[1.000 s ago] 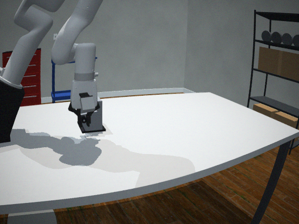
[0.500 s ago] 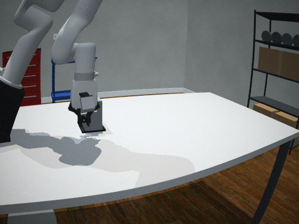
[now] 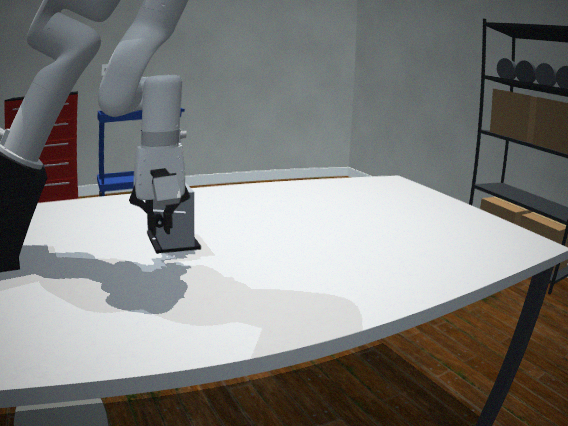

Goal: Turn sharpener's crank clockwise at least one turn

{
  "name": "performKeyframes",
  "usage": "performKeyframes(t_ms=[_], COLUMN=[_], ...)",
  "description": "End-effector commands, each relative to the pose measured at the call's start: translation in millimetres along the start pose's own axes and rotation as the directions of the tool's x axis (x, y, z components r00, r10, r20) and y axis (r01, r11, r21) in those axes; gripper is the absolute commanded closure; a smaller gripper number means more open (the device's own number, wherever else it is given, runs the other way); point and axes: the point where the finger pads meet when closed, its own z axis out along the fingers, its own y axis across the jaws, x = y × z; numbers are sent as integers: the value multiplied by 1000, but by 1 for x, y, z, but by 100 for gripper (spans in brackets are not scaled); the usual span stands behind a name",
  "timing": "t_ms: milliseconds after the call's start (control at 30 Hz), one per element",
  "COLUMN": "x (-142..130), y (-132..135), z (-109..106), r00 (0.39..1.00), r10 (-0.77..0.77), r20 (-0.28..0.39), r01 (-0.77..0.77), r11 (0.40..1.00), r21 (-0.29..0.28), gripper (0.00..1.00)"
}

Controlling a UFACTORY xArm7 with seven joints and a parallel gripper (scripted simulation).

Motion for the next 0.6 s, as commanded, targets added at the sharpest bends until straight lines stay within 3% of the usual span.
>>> performKeyframes(t_ms=[0, 567], x=[0, 0], y=[-3, -13], z=[-8, -27], r00=[1000, 1000], r10=[1, 1], r20=[7, 7], r01=[-1, -1], r11=[1000, 1000], r21=[-1, -2], gripper=[100, 100])
